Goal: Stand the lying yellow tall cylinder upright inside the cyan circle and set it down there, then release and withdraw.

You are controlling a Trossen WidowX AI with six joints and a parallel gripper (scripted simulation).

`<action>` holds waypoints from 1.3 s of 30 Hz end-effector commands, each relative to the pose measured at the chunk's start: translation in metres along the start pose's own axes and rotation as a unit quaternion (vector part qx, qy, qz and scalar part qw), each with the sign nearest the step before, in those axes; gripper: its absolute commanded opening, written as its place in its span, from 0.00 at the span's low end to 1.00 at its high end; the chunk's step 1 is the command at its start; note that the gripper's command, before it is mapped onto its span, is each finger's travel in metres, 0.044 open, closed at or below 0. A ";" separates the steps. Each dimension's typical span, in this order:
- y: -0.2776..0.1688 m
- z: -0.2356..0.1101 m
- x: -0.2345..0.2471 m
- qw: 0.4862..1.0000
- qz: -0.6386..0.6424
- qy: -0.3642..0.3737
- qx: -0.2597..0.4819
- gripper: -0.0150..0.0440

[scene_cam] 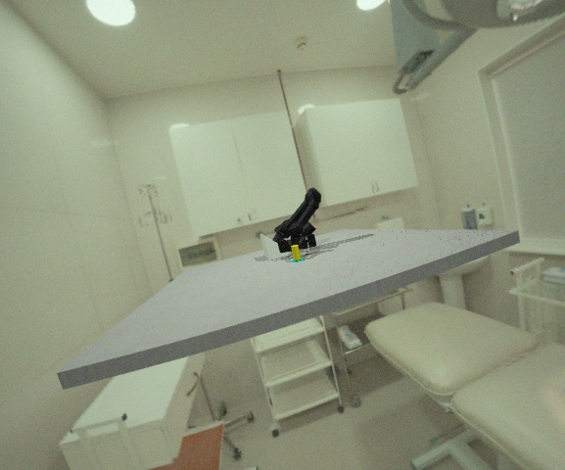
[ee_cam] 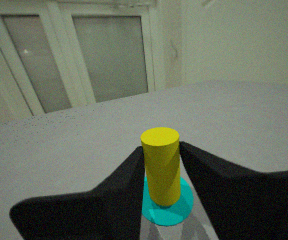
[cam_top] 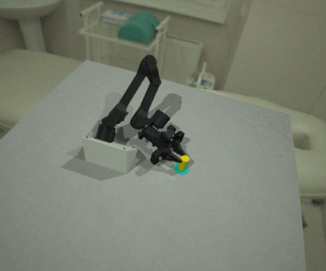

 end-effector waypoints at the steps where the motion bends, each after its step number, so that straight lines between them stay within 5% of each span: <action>1: -0.004 0.000 -0.001 1.000 0.003 0.002 -0.003 0.43; 10: -0.004 0.000 -0.001 1.000 0.003 0.002 -0.003 0.43; 21: -0.004 0.000 -0.001 1.000 0.003 0.002 -0.003 0.92; 39: 0.038 0.003 0.015 1.000 0.005 -0.001 -0.004 0.93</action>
Point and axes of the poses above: the point midway between the two fingers, 35 mm back from their tips, its own z axis out along the fingers, its own x axis across the jaws, y = z × x, the point moved 3 cm from there along -z, back along the fingers, and after that the axes turned 15 degrees about z, right-handed, at the moved point
